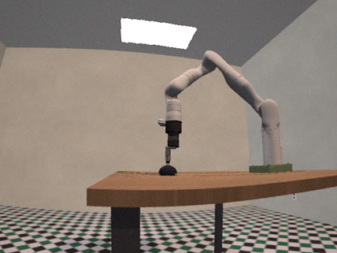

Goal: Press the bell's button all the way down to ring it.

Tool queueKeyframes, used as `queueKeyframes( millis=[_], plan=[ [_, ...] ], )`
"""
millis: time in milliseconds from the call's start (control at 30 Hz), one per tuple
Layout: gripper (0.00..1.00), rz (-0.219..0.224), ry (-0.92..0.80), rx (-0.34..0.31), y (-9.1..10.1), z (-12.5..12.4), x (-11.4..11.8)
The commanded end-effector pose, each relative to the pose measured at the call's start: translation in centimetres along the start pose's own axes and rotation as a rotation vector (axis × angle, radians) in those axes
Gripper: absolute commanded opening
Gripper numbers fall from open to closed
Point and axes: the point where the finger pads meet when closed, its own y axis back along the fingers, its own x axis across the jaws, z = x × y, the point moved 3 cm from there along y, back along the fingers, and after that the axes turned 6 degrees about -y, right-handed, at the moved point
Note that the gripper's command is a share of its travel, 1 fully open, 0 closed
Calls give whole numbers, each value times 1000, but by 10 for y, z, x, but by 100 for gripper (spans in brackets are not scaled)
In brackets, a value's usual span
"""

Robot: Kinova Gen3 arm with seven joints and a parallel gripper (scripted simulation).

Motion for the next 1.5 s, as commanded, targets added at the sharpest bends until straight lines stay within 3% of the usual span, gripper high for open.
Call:
queueKeyframes(
  millis=[0,1467],
  plan=[
    [17,2,4,3,-2,0,0],
    [17,2,4,1,-7,0,0]
  ],
)
